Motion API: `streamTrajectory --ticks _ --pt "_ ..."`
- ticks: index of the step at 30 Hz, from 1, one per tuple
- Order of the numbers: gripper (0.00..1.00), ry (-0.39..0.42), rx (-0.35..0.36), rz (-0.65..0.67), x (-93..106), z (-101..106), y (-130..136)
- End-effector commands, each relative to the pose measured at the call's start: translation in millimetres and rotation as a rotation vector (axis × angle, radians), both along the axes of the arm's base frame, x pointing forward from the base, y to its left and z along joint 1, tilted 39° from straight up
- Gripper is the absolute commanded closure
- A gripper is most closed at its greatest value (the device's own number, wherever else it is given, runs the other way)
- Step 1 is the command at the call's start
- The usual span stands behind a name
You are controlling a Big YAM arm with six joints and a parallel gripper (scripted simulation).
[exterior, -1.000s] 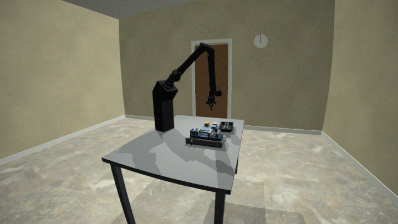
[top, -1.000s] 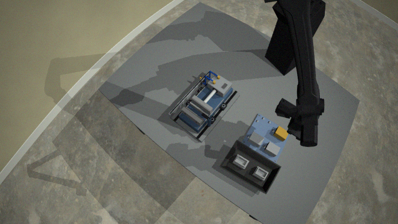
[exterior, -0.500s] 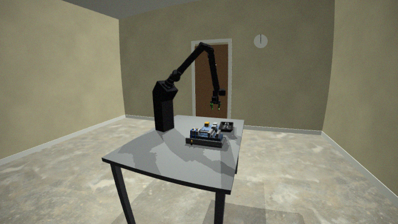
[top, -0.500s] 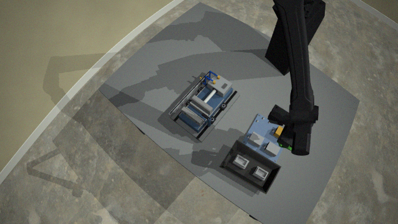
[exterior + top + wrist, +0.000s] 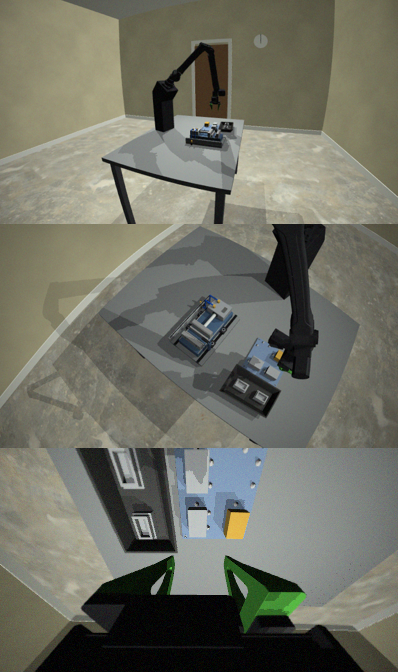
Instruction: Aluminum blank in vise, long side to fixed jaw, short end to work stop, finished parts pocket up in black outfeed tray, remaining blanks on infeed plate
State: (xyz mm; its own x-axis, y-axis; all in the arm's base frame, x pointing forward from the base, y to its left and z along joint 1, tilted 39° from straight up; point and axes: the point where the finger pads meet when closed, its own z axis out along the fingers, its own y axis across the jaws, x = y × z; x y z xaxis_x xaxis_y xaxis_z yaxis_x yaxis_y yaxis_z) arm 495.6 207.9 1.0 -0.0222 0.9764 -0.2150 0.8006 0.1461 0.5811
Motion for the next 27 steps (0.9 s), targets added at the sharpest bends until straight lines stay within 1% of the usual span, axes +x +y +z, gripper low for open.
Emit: streamTrajectory --ticks 1,12,20,27 --pt "0.36 -0.008 0.004 -0.003 3.8 3 -2" --pt "0.36 -0.012 0.006 -0.003 5.3 4 -2" --pt "0.36 -0.01 0.004 -0.004 14.2 -6 -4" --pt "0.36 -0.01 0.003 -0.004 26.4 -22 -7"
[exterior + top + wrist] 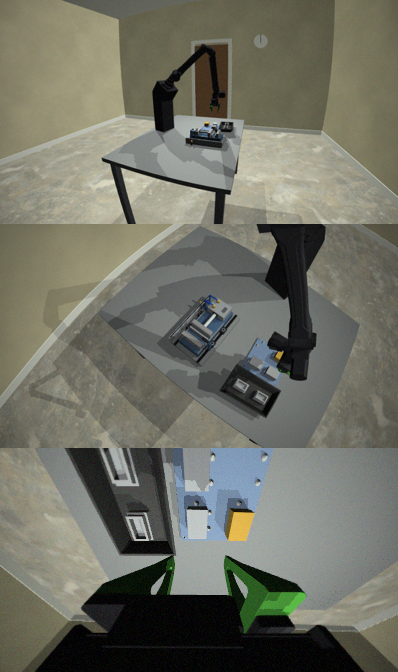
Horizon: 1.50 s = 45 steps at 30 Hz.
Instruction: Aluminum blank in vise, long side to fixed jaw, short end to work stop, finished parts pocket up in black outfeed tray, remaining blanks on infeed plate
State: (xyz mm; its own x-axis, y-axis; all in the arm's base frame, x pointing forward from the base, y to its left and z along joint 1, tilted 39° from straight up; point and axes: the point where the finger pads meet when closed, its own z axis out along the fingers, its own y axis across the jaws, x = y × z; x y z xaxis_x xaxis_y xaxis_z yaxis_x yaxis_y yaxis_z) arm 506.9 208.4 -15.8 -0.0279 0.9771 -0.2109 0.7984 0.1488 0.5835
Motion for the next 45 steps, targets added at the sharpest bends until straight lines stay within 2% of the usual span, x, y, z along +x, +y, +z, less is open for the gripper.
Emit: streamTrajectory --ticks 1,17,19,29,34,40,45 --pt "0.36 -0.008 -0.001 -0.01 15.1 -5 -8" --pt "0.36 -0.005 -0.003 -0.01 49.3 -54 -19" --pt "0.36 -0.005 -0.003 -0.01 49.3 -54 -19" --pt "0.36 -0.003 -0.004 -0.01 67.6 -81 -25" --pt "0.36 -0.002 -0.005 -0.01 72.6 -88 -27" --pt "0.36 -0.01 -0.001 -0.011 76.7 -84 -27" --pt "0.36 -0.004 -0.002 -0.014 75.7 -89 -28"
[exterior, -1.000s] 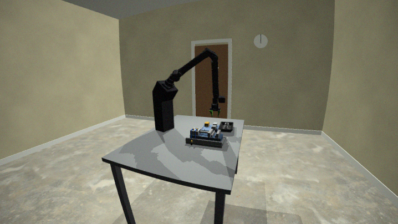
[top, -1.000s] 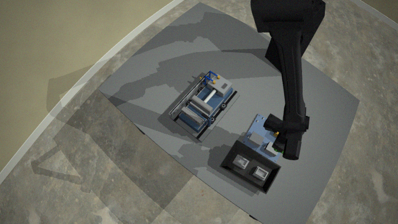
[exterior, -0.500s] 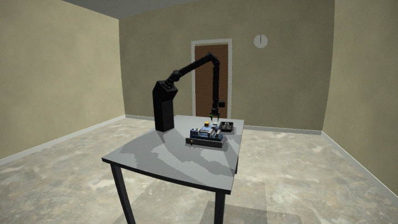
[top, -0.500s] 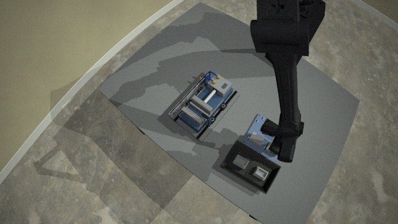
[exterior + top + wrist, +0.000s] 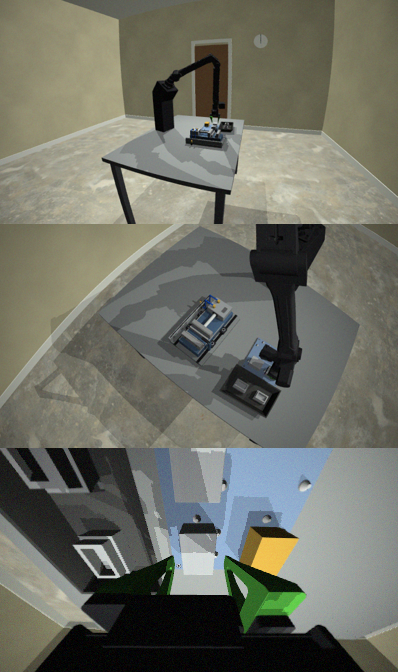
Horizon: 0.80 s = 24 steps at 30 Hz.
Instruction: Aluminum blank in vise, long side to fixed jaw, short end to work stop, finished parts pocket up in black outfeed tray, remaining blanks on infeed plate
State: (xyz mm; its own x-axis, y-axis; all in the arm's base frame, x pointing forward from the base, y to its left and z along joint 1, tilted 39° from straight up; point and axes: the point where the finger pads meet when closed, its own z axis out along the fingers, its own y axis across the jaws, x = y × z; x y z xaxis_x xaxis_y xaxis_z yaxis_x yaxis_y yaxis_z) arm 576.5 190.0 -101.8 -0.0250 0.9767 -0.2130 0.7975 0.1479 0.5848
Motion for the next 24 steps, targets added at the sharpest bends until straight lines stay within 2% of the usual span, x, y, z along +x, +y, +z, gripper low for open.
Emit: streamTrajectory --ticks 1,8,24 --pt "0.36 0.0 -0.001 -0.012 5.2 -4.0 -10.0" --pt "0.36 0.01 -0.005 -0.013 1.7 -7.4 -11.6" --pt "0.36 0.002 -0.001 -0.014 2.7 -0.4 -11.2"
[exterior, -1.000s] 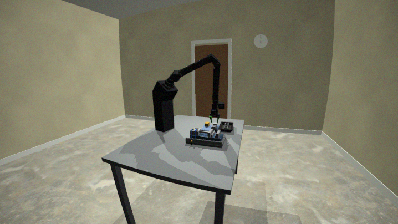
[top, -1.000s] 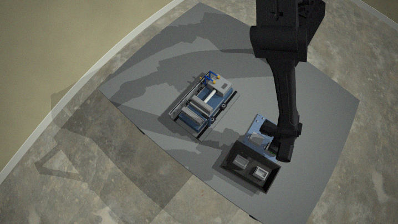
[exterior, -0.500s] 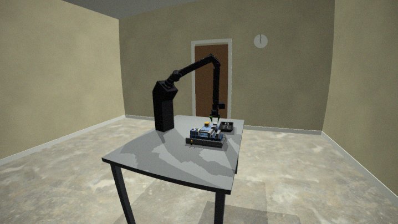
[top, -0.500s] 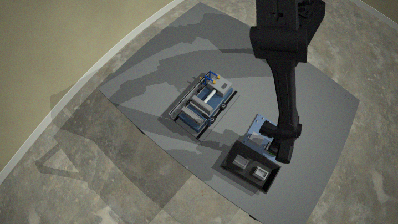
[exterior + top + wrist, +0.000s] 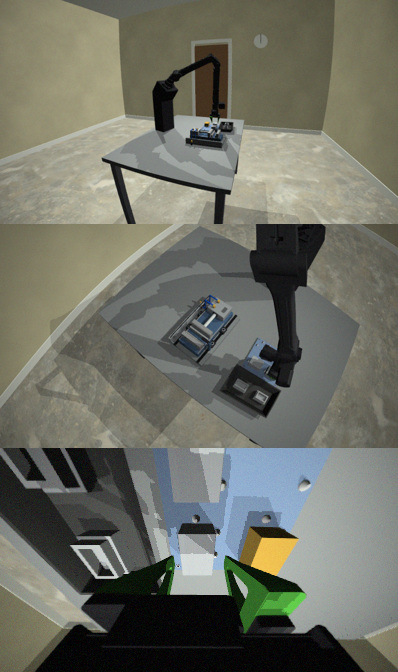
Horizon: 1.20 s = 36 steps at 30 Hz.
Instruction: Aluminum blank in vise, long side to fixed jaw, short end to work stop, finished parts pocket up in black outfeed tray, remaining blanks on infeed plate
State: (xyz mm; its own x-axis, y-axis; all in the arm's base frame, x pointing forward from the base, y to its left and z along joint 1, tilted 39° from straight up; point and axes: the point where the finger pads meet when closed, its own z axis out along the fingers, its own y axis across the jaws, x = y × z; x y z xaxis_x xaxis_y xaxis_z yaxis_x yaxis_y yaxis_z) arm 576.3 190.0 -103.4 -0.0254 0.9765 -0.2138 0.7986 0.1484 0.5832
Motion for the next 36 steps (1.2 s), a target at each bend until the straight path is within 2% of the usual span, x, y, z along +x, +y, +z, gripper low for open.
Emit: streamTrajectory --ticks 1,18,36 --pt "0.36 0.0 0.0 -0.014 2.9 1 -11" --pt "0.36 -0.001 0.0 -0.013 3.6 3 -11" --pt "0.36 -0.014 0.006 -0.012 9.9 14 -10"
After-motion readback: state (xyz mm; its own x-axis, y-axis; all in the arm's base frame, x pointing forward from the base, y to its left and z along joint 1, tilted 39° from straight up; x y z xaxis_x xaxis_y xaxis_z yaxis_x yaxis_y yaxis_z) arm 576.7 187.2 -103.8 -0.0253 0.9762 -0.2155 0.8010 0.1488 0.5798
